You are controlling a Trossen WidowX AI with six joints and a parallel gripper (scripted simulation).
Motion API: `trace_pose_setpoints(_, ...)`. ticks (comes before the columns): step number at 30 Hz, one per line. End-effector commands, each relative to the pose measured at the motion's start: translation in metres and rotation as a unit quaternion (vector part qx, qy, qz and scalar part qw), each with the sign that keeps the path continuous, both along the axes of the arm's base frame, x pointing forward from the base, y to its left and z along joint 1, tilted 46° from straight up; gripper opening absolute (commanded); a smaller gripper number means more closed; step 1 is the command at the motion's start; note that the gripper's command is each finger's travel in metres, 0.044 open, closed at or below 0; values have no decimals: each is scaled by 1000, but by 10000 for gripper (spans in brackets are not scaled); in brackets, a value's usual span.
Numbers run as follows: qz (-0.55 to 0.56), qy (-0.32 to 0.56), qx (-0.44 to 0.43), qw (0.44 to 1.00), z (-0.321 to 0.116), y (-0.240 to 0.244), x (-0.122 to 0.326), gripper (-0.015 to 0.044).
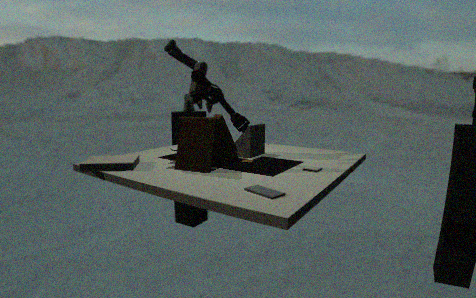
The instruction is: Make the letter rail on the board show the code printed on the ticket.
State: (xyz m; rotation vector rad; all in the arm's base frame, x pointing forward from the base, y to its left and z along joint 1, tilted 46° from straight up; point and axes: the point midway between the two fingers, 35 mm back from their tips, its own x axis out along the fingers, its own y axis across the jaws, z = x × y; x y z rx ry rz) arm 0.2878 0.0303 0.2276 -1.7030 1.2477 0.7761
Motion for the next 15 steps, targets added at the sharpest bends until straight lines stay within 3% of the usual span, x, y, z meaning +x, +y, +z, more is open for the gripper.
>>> trace_pose_setpoints(1,-224,-97,30,969,-21,-55,-9,340)
trace_pose_setpoints(5,-429,-207,56,878,-41,-103,-27,340)
trace_pose_setpoints(10,-584,-306,70,749,-59,-143,-51,340)
trace_pose_setpoints(15,-704,-403,76,580,-79,-176,-83,340)
